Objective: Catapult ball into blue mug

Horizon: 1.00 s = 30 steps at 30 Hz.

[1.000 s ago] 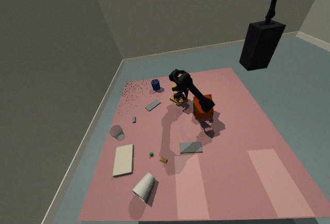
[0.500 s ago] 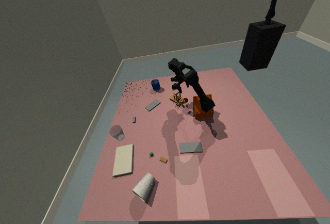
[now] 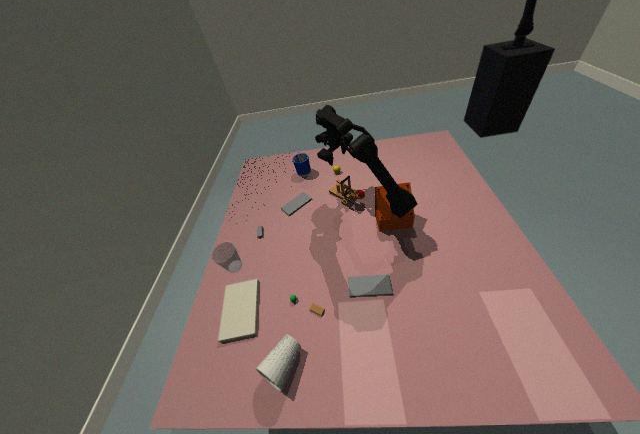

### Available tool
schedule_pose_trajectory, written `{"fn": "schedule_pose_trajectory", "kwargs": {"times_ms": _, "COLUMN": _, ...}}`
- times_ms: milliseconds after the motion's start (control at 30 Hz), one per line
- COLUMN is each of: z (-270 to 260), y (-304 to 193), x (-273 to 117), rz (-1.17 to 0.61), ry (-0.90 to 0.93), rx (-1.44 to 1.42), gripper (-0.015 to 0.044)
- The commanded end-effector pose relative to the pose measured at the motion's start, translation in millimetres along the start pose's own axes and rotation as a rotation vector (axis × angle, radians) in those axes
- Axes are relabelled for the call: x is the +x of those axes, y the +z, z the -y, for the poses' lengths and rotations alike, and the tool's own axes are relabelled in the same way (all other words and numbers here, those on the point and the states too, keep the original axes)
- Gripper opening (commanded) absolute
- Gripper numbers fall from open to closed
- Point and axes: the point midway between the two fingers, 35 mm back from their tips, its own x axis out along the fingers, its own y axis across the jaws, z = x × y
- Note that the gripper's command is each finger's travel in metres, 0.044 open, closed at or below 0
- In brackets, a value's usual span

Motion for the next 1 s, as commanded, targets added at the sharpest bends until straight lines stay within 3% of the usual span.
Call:
{"fn": "schedule_pose_trajectory", "kwargs": {"times_ms": 0, "z": 4, "y": 51, "x": -14, "rz": 0.161, "ry": -0.017, "rx": -0.028, "gripper": 0.0440}}
{"fn": "schedule_pose_trajectory", "kwargs": {"times_ms": 433, "z": 0, "y": 165, "x": -71, "rz": 0.570, "ry": -0.033, "rx": -0.135, "gripper": 0.0440}}
{"fn": "schedule_pose_trajectory", "kwargs": {"times_ms": 967, "z": 0, "y": 166, "x": -71, "rz": 0.576, "ry": -0.033, "rx": -0.136, "gripper": 0.0440}}
